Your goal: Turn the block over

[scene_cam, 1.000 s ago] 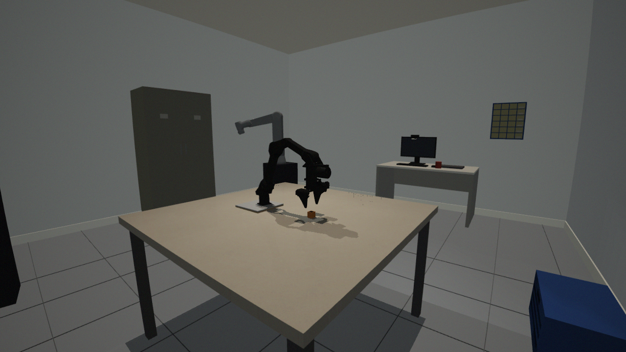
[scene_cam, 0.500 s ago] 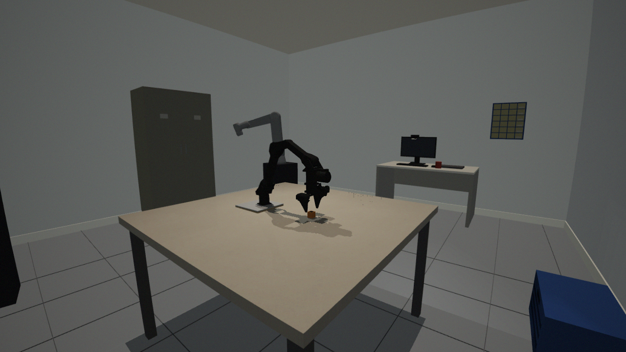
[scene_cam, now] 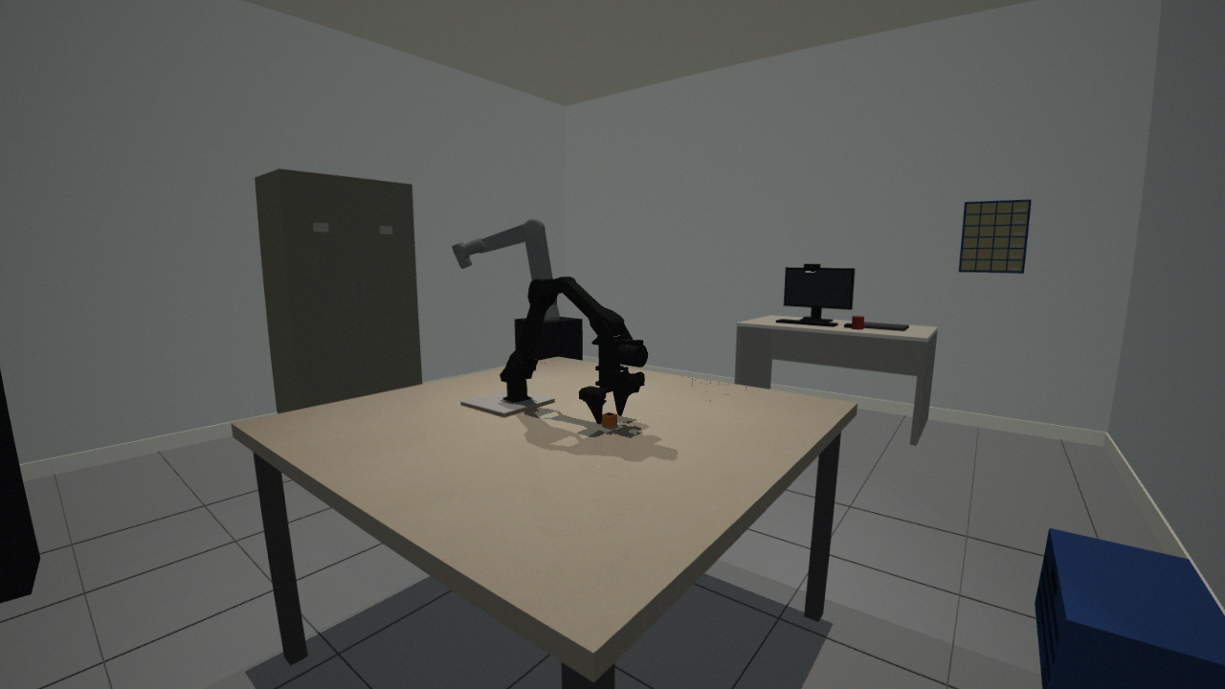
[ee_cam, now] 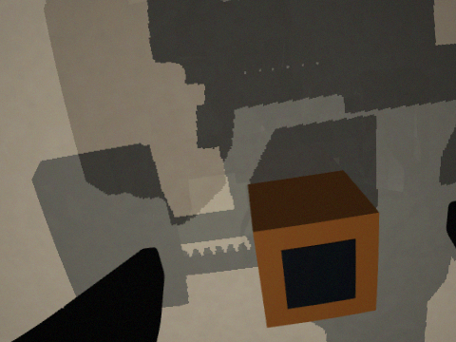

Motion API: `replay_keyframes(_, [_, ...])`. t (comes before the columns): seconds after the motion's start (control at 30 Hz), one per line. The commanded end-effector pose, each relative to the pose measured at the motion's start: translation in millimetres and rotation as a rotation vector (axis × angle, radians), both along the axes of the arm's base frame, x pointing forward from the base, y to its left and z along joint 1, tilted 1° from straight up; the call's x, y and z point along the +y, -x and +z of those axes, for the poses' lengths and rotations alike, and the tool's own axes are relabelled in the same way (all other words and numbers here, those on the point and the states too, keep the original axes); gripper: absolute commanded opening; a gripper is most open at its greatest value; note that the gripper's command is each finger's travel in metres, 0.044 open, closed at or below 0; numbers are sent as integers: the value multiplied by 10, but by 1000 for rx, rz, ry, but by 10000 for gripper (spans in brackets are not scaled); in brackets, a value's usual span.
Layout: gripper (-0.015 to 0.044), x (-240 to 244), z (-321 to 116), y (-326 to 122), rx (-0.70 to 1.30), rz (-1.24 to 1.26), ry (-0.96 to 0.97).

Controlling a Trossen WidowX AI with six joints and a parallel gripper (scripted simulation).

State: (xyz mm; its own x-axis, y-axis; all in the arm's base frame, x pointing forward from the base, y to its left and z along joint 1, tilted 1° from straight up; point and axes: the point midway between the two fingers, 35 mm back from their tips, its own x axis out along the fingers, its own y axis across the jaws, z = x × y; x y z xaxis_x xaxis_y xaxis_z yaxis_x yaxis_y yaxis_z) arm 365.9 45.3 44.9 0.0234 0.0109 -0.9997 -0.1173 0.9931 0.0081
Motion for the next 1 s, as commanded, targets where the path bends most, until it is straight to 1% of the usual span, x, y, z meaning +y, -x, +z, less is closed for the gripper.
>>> replay_keyframes(0.0, [361,-8,-28,9,2,2,5])
replay_keyframes(0.3, [125,-8,-28,9,2,2,5])
replay_keyframes(0.8, [25,-8,-28,9,2,2,5])
replay_keyframes(0.83, [0,-8,-18,9,2,2,5])
replay_keyframes(0.97, [0,-9,185,10,2,2,5])
